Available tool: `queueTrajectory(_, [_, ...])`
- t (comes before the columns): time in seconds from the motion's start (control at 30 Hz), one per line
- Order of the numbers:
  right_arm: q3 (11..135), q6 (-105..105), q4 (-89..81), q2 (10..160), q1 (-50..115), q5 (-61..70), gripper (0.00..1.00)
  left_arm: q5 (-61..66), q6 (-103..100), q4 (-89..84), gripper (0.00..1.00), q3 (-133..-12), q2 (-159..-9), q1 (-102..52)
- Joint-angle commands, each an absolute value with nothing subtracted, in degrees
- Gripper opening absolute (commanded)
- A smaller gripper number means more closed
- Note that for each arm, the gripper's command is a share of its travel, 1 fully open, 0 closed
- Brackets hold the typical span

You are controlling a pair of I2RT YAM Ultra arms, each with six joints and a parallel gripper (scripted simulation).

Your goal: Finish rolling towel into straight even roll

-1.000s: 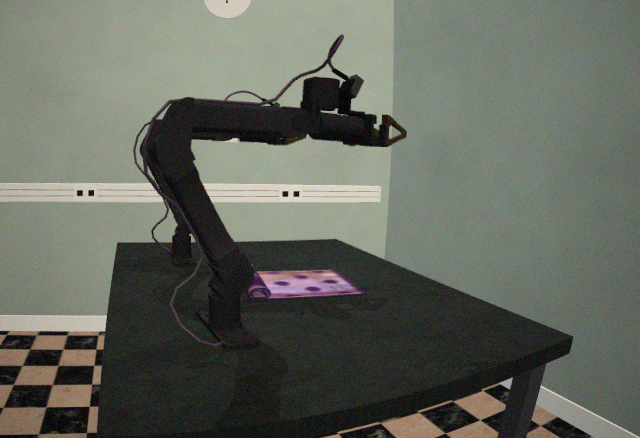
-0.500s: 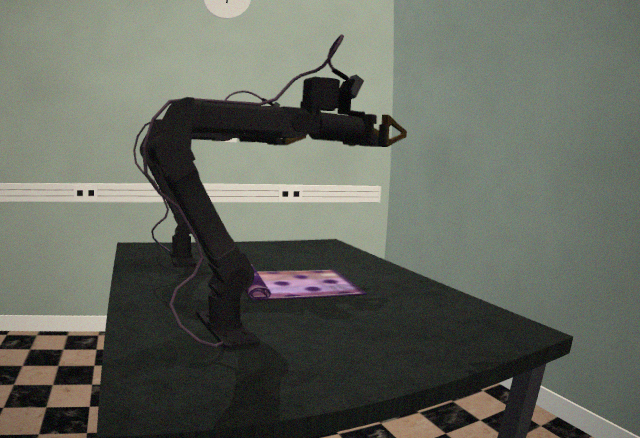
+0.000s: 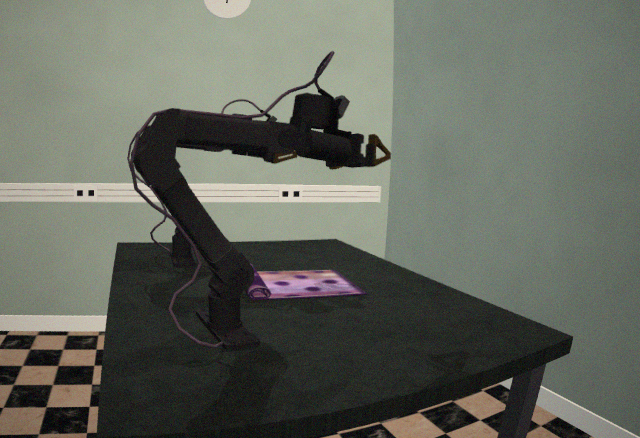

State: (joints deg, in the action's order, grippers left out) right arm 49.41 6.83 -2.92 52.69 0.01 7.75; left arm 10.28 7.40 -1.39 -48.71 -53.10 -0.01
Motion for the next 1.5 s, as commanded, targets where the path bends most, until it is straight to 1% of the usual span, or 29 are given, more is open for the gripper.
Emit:
queueTrajectory(0.0, [46.49,11.01,-5.5,48.82,0.19,12.26,0.99,16.33,12.38,-2.92,0.99,-45.72,-49.65,0.55])
queueTrajectory(0.37, [35.67,25.78,-16.36,38.66,4.04,21.54,0.99,30.48,30.18,-11.69,0.99,-35.19,-42.36,-2.23])
queueTrajectory(0.47, [34.83,27.22,-17.59,37.91,4.84,21.91,0.99,31.3,32.08,-12.8,0.99,-34.45,-42.02,-2.91])
queueTrajectory(0.6, [31.81,32.65,-22.84,35.31,9.3,21.98,0.99,33.0,39.9,-17.97,0.99,-32.19,-41.55,-6.96])
queueTrajectory(0.97, [24.41,39.07,-29.76,33.52,28.06,14.71,0.98,29.0,53.36,-24.88,0.98,-27.57,-45.71,-23.57])
queueTrajectory(1.03, [24.41,39.07,-29.76,33.52,28.06,14.71,0.98,29.0,53.36,-24.88,0.98,-27.57,-45.71,-23.57])
queueTrajectory(1.27, [21.26,37.48,-29.28,35.91,39.96,8.74,0.98,25.02,55.61,-23.1,0.98,-26.31,-52.22,-33.33])
queueTrajectory(1.47, [20.04,36.34,-27.81,38.44,44.93,6.56,0.98,23.35,55.88,-20.89,0.98,-26.16,-56.65,-37.64])
